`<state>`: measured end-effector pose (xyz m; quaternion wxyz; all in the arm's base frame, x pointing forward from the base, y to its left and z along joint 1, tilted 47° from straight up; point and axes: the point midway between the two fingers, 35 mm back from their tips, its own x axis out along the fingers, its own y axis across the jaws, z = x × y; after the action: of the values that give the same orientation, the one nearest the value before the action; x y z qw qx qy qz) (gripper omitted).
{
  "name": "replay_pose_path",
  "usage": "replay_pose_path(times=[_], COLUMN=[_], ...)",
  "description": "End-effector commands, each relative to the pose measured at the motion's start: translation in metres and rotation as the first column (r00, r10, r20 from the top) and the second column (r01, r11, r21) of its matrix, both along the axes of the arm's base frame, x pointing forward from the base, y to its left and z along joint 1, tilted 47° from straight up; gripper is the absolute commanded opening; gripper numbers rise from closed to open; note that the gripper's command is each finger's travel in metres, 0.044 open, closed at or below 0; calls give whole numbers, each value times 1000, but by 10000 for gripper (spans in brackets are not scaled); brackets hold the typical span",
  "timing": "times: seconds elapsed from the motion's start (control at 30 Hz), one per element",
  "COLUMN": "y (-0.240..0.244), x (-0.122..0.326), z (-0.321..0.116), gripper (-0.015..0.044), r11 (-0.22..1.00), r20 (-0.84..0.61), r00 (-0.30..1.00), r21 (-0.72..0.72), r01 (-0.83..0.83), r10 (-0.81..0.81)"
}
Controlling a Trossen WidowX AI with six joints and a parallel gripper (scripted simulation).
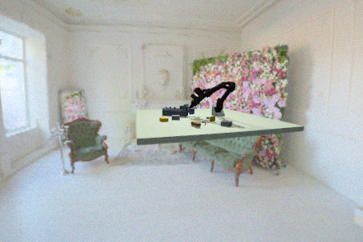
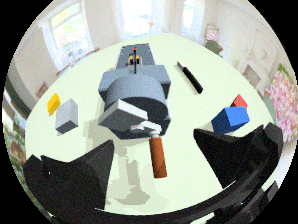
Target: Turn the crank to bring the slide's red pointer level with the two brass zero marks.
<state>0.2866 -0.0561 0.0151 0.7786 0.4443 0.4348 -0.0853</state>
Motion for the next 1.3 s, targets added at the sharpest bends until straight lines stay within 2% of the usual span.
replay_pose_path(times=[0.0, 0.8, 1.27], y=[5, 32, 32], x=[-1, -3, -3], z=[-8, -31, -31], gripper=[440, 440, 72], r11=[1000, 1000, 1000], r20=[-10, -7, -7], r00=[1000, 1000, 1000], r21=[4, 7, 7], r01=[6, 6, 6], r10=[-6, -6, -6])
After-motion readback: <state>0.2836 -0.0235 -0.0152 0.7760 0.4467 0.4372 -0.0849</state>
